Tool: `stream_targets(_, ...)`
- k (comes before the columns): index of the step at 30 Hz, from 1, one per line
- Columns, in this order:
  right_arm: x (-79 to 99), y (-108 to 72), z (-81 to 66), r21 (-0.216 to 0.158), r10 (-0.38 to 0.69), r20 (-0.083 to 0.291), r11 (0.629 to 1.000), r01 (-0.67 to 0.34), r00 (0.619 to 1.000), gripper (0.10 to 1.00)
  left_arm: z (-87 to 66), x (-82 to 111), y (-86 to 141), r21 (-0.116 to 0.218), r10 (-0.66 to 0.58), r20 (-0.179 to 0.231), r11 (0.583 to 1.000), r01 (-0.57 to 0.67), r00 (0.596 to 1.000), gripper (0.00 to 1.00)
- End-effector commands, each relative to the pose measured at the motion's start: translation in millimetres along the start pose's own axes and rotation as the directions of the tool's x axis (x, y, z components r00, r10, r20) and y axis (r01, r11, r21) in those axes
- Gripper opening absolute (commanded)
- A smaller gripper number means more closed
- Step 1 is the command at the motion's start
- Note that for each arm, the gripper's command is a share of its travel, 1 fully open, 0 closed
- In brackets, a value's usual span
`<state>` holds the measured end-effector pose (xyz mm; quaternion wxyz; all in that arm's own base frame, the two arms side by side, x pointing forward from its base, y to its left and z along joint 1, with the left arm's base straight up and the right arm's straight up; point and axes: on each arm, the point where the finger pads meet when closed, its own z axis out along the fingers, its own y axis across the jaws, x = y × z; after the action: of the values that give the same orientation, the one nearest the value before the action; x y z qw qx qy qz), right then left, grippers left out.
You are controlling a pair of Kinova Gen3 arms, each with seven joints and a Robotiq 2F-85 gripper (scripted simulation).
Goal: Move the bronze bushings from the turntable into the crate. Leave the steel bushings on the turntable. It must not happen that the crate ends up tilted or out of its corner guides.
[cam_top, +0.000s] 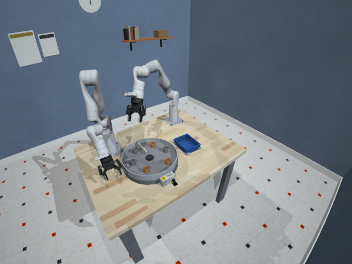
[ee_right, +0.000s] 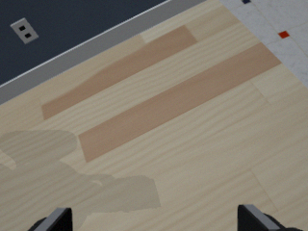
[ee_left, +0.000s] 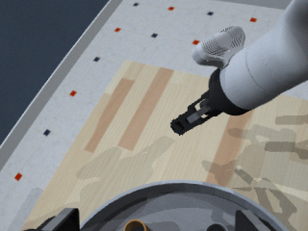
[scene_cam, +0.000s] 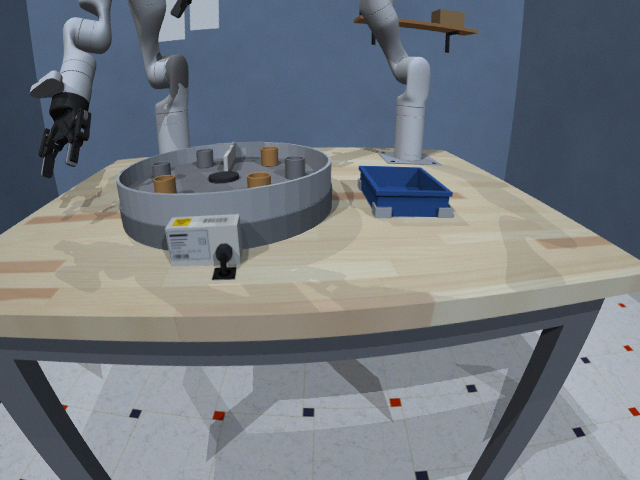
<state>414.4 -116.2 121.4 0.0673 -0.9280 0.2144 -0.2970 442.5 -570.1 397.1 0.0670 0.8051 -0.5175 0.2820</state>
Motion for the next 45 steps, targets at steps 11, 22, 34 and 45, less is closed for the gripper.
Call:
stream_targets(11, 0.7, -6.1, -1.2, -0.01, -0.009, 0.007, 1.0, 0.009, 1.0, 1.0, 0.0, -3.6, -10.3, 0.007, 0.002, 0.003, 1.0, -0.002, 1.0, 1.0)
stream_targets(22, -2.8, -28.1, -7.1, -0.039, -0.034, 0.044, 0.999, 0.036, 0.998, 1.0, 3.9, -21.4, -47.7, 0.029, 0.011, 0.027, 1.0, -0.012, 1.0, 1.0)
stream_targets(34, -23.6, -72.5, -28.2, -0.07, -0.079, 0.131, 0.994, 0.088, 0.988, 1.0, 7.7, -69.5, -130.0, 0.071, 0.029, 0.085, 0.997, -0.035, 0.996, 1.0)
stream_targets(45, -53.0, -108.7, -54.6, -0.077, -0.121, 0.218, 0.987, 0.14, 0.968, 1.0, -2.6, -173.9, -256.6, 0.117, 0.054, 0.194, 0.99, -0.077, 0.98, 1.0)
